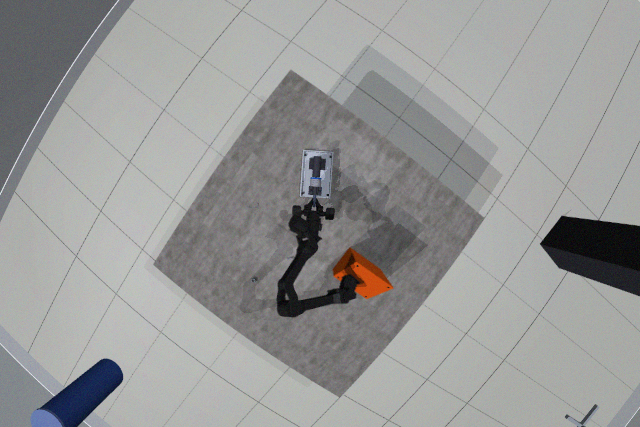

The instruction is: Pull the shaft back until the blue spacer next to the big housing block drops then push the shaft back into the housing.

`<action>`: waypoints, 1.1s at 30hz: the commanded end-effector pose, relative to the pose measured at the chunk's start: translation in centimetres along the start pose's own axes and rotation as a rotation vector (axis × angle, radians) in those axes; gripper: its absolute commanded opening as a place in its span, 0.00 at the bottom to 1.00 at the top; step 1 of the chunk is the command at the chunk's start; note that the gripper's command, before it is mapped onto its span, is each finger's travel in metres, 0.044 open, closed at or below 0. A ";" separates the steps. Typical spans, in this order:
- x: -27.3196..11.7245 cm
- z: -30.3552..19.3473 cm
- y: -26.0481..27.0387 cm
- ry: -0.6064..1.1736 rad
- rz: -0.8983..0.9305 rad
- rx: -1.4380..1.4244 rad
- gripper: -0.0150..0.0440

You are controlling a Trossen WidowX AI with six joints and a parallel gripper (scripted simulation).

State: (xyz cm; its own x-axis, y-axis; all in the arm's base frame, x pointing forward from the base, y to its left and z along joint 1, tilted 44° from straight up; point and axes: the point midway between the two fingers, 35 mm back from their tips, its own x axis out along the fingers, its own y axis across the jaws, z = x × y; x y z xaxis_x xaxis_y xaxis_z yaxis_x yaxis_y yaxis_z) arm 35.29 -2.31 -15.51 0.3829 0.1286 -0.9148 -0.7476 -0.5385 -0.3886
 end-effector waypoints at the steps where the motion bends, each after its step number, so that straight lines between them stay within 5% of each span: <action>1: -0.1 0.1 0.1 0.000 0.003 0.004 0.25; 33: -0.3 0.3 0.1 0.000 0.003 0.004 0.25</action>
State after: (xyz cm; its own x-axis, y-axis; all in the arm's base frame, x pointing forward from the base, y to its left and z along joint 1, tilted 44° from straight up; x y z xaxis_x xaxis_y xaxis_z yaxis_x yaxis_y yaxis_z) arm 35.08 -2.15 -15.34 0.3824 0.1289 -0.9150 -0.7478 -0.5384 -0.3884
